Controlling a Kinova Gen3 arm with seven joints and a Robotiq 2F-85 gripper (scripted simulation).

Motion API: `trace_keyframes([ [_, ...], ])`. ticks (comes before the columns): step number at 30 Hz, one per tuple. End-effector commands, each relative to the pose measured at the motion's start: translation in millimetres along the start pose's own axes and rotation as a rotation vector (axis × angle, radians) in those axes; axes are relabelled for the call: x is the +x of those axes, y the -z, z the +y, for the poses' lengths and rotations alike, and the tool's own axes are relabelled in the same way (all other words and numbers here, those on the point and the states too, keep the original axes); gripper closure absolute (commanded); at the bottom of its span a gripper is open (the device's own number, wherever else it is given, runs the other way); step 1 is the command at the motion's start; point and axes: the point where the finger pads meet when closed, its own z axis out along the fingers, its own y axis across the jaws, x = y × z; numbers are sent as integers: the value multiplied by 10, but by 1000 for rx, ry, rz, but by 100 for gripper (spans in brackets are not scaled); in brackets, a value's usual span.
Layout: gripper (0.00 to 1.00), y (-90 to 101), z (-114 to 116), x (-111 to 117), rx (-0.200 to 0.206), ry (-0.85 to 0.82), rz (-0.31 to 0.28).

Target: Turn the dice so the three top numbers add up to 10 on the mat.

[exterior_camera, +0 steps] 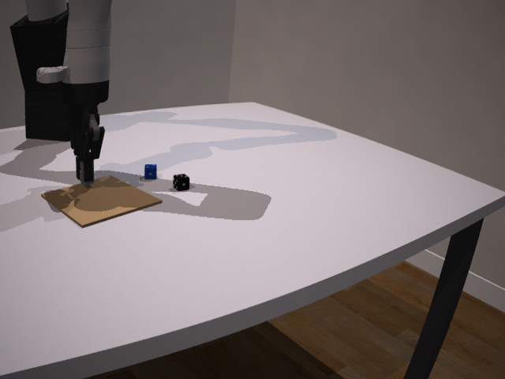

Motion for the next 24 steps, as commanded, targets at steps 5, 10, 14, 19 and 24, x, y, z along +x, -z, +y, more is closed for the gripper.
trace_keyframes([
  [5, 85, -13, -23, -24, 5, 0, -7],
  [10, 85, -13, -30, -23, 5, 0, -7],
  [14, 85, -13, -43, -23, 5, 0, -7],
  [19, 85, -13, -51, -22, 5, 0, -7],
  [24, 85, -13, -56, -22, 5, 0, -7],
])
